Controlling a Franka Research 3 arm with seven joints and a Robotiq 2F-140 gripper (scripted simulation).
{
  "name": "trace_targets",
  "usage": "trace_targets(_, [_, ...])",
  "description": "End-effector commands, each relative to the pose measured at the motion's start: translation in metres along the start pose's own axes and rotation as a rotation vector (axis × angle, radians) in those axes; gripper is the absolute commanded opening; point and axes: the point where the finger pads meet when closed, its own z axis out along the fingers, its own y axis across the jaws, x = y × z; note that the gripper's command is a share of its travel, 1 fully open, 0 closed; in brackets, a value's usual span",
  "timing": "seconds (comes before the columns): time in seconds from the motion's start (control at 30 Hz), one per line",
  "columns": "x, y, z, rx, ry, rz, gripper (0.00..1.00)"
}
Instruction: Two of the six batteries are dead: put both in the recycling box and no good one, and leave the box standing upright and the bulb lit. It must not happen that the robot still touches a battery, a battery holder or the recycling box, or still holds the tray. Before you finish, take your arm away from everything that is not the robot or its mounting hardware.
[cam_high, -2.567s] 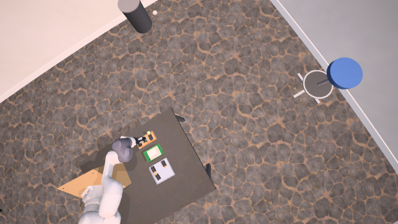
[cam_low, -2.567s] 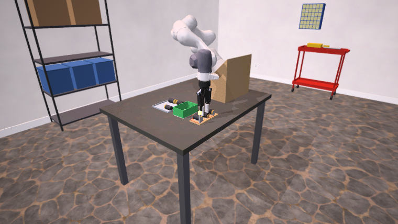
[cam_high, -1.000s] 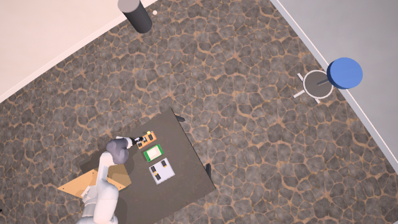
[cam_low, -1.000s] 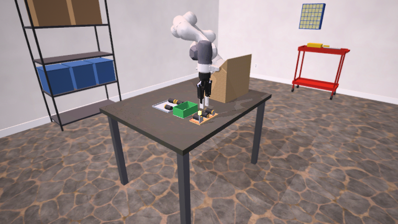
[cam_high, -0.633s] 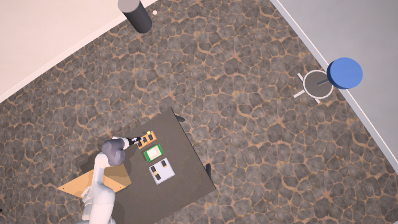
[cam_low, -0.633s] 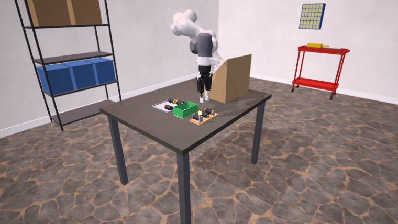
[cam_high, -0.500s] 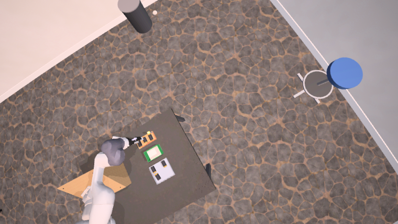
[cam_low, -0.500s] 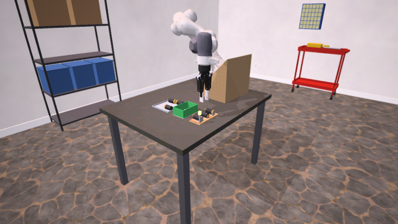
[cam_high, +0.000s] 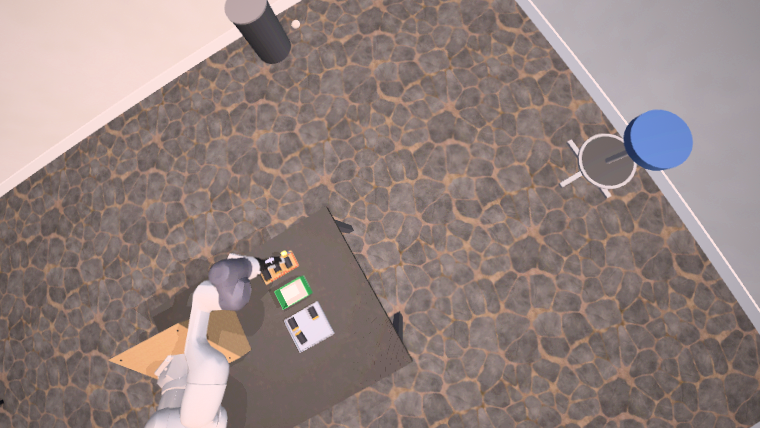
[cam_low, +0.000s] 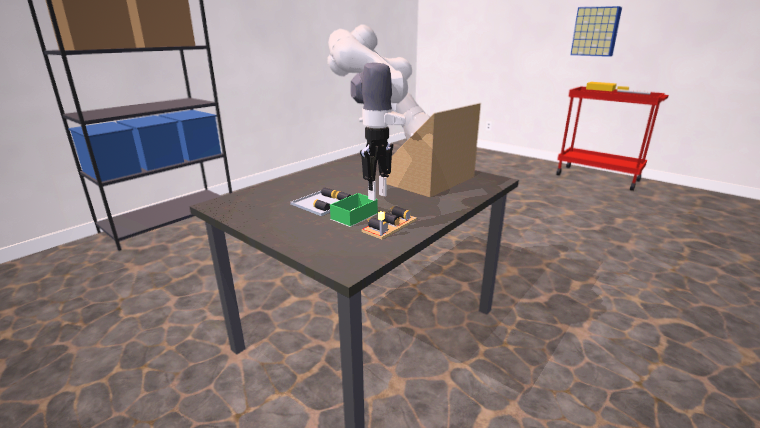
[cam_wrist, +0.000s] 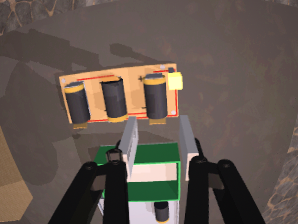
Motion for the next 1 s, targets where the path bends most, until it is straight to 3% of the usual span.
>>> trace_targets(0.0, [0.0,-0.004,0.001,0.009,-0.009,-0.042,0.29])
trace_targets(0.67, [0.0,-0.004,0.002,0.009,-0.009,-0.047,0.29])
trace_targets(0.87, [-0.001,-0.004,0.06,0.009,-0.009,-0.047,0.29])
trace_targets(0.97, [-0.001,-0.004,0.064,0.009,-0.009,-0.047,0.29])
